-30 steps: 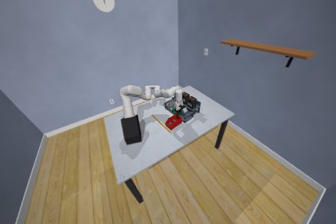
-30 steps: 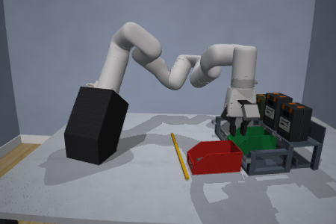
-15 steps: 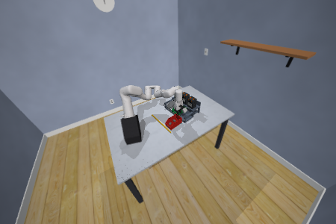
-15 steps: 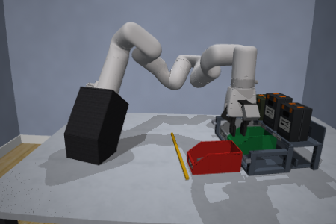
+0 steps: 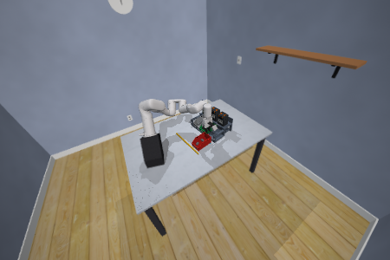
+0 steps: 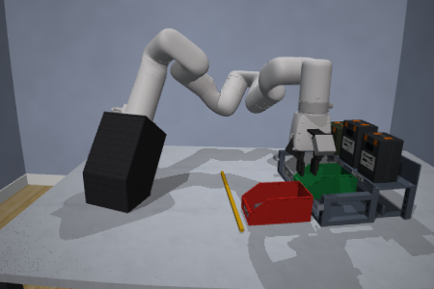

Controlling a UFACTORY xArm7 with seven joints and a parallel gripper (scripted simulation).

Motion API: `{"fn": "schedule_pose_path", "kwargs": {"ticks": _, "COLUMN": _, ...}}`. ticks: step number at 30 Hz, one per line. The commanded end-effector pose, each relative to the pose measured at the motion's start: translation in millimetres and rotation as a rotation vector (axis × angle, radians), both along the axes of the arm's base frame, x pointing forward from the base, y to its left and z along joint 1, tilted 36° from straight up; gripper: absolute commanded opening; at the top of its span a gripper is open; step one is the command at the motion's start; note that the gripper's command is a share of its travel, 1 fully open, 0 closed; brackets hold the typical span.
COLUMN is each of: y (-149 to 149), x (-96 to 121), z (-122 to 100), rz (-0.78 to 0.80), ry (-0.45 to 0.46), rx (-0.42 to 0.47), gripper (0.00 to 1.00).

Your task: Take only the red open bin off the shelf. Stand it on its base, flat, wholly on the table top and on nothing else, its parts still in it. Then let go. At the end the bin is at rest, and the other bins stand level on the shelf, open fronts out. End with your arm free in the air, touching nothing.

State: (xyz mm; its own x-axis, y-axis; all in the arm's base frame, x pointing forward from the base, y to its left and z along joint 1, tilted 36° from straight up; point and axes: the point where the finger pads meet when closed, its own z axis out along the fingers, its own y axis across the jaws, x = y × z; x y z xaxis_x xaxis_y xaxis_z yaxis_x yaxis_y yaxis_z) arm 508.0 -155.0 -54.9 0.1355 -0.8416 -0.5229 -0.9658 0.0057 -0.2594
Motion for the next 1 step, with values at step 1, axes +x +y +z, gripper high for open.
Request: {"fn": "schedule_pose_path", "kwargs": {"ticks": 1, "y": -1.6, "x": 0.2, "z": 1.5, "rz": -0.003, "ry": -0.002, "rx": -0.003, "gripper": 0.33}}
